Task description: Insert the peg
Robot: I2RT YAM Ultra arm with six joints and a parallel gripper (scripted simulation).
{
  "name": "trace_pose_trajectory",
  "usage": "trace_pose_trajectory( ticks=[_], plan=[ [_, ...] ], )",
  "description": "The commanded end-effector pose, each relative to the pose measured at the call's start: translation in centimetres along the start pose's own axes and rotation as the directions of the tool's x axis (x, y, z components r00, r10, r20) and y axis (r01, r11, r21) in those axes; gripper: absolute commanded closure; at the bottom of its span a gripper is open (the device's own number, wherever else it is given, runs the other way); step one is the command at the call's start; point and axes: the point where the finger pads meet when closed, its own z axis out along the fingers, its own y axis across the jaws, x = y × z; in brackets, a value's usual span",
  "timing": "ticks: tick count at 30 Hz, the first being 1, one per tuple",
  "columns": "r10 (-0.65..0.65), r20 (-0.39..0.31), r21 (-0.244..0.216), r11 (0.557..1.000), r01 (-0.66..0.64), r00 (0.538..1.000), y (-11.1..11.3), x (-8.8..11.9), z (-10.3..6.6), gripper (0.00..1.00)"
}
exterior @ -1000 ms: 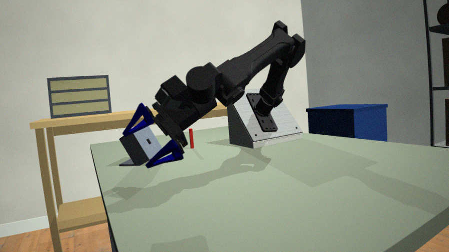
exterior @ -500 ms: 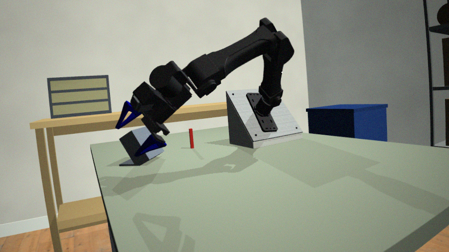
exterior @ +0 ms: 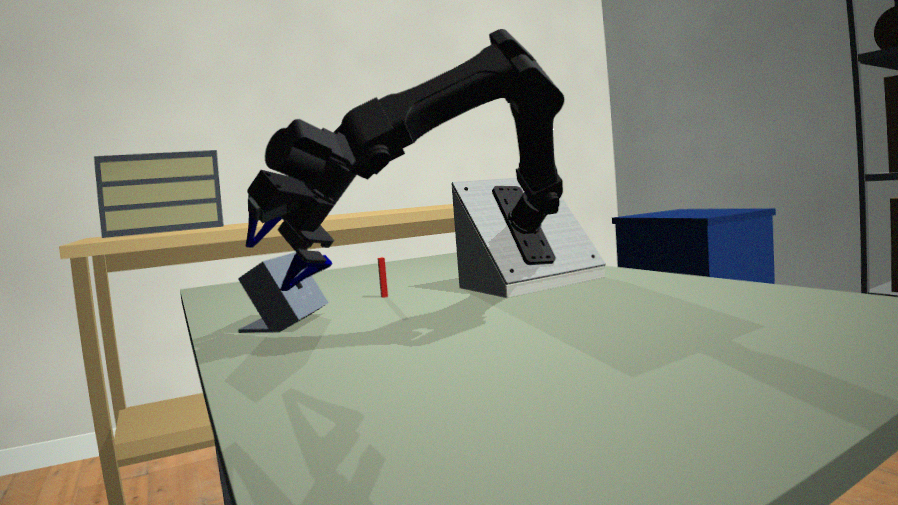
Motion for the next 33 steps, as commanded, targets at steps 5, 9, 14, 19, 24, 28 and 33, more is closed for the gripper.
trace_pose_trajectory(
  ticks=[5, 9, 14, 19, 24, 28, 33],
  plan=[
    [0.034, -0.138, -0.066, 0.997, -0.043, 0.99, -3.4, 6.4, 0.2, 0.0],
    [0.069, -0.198, -0.101, 0.991, -0.091, 0.978, -4.7, 9.5, 0.3, 0.0],
    [0.113, -0.263, -0.14, 0.978, -0.154, 0.958, -5.7, 13.0, 0.4, 0.0],
    [0.163, -0.329, -0.178, 0.957, -0.23, 0.93, -6.3, 16.7, 0.3, 0.0],
    [0.228, -0.401, -0.223, 0.915, -0.335, 0.887, -6.6, 20.9, -0.1, 0.0],
    [0.277, -0.444, -0.255, 0.873, -0.416, 0.852, -6.7, 23.7, -0.6, 0.0],
    [0.313, -0.464, -0.277, 0.838, -0.471, 0.829, -6.9, 25.3, -1.2, 0.0]
  ],
)
